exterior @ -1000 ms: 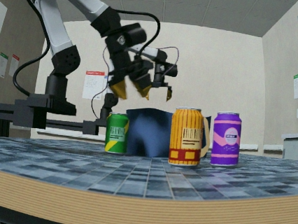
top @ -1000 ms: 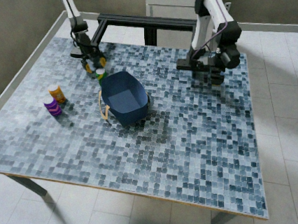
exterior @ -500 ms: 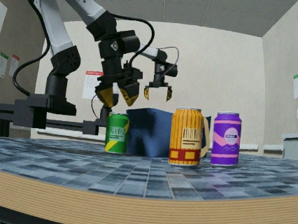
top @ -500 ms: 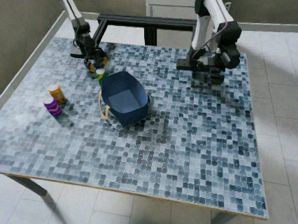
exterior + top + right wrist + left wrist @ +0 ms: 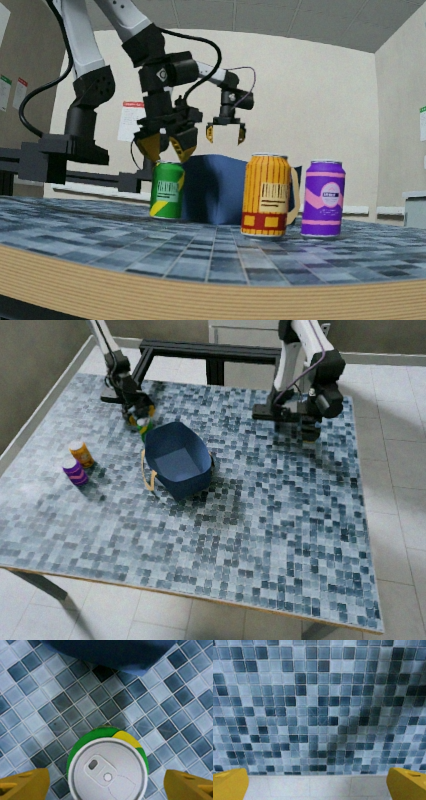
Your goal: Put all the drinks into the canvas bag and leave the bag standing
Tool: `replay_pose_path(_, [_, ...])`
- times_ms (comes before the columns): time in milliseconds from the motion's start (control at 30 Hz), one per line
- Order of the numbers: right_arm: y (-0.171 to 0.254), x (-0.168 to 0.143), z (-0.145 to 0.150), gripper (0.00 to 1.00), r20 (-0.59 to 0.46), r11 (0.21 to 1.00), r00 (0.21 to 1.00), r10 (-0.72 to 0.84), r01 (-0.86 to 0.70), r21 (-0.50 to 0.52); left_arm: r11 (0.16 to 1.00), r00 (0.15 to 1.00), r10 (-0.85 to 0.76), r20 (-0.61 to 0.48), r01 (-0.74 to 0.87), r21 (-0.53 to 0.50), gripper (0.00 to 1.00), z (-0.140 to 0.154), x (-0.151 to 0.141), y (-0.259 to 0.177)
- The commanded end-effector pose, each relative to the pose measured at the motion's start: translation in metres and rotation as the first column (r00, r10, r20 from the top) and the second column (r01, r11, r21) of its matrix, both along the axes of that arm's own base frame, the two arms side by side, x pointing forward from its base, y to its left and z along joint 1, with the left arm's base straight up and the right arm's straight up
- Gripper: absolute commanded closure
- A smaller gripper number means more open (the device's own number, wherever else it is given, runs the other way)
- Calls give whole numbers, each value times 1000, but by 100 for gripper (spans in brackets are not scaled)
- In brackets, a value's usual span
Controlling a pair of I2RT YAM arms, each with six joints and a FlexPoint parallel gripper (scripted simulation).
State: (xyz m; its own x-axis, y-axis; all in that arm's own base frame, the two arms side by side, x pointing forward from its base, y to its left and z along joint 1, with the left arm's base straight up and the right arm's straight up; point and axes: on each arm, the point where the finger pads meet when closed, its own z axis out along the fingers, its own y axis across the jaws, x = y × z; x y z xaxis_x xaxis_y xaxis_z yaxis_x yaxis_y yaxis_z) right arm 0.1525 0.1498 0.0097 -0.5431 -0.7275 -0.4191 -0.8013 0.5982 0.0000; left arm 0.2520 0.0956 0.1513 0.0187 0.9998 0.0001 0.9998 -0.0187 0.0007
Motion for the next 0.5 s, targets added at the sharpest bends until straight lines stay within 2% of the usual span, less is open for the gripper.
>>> replay_pose_path(0, [7, 7, -1, 16, 31, 999, 999, 9, -10, 32, 1000, 998, 6, 57, -7, 11, 0, 12, 5, 0])
replay_pose_path(467, [6, 9, -21, 16, 34, 999, 999, 2, -3, 33, 1000, 998, 6, 57, -7, 11, 0, 12, 5, 0])
